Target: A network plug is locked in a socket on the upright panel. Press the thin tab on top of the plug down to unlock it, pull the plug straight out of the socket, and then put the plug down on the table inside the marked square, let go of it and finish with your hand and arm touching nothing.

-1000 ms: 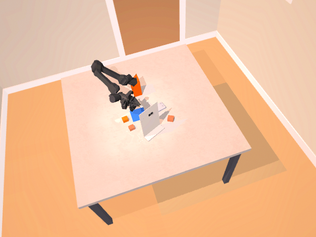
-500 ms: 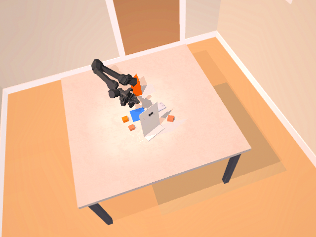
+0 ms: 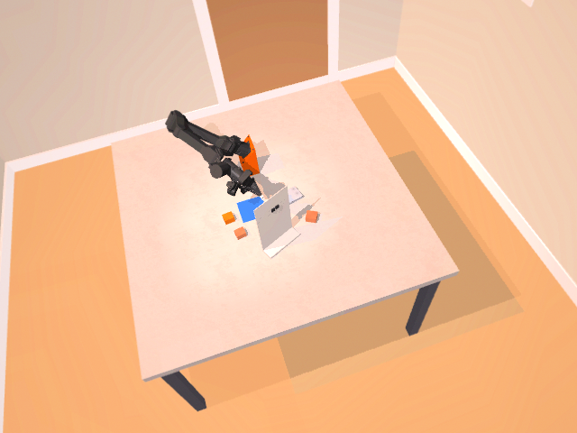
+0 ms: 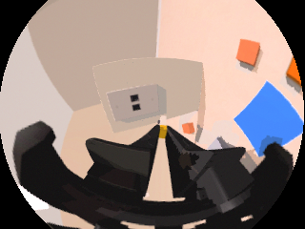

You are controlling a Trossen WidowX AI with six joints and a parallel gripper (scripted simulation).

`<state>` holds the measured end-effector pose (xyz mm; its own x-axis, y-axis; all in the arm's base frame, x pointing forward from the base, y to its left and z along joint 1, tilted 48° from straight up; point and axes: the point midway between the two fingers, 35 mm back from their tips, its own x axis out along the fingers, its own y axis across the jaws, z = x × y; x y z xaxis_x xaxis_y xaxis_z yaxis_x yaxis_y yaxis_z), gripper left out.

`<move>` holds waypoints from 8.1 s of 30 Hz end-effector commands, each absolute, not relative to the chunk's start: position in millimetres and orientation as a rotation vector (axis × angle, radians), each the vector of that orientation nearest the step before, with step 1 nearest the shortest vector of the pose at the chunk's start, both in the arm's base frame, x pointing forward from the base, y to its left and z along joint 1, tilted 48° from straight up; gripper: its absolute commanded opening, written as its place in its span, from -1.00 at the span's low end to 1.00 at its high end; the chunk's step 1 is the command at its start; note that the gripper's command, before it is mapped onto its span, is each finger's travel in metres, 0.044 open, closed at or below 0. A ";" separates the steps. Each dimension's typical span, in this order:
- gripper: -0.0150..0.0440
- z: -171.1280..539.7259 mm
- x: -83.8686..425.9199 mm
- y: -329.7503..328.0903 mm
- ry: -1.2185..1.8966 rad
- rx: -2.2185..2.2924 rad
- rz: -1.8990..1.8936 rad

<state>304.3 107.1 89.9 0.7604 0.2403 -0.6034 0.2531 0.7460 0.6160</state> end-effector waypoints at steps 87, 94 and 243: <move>-0.49 4.6 247.7 -18.2 0.225 0.761 -0.793; -0.49 1.7 248.4 -21.6 0.225 0.761 -0.794; 0.04 0.6 235.6 -11.8 0.245 0.774 -0.804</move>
<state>235.0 -13.3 -1.3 0.6836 -0.5528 -0.4765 0.7259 0.4476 0.5222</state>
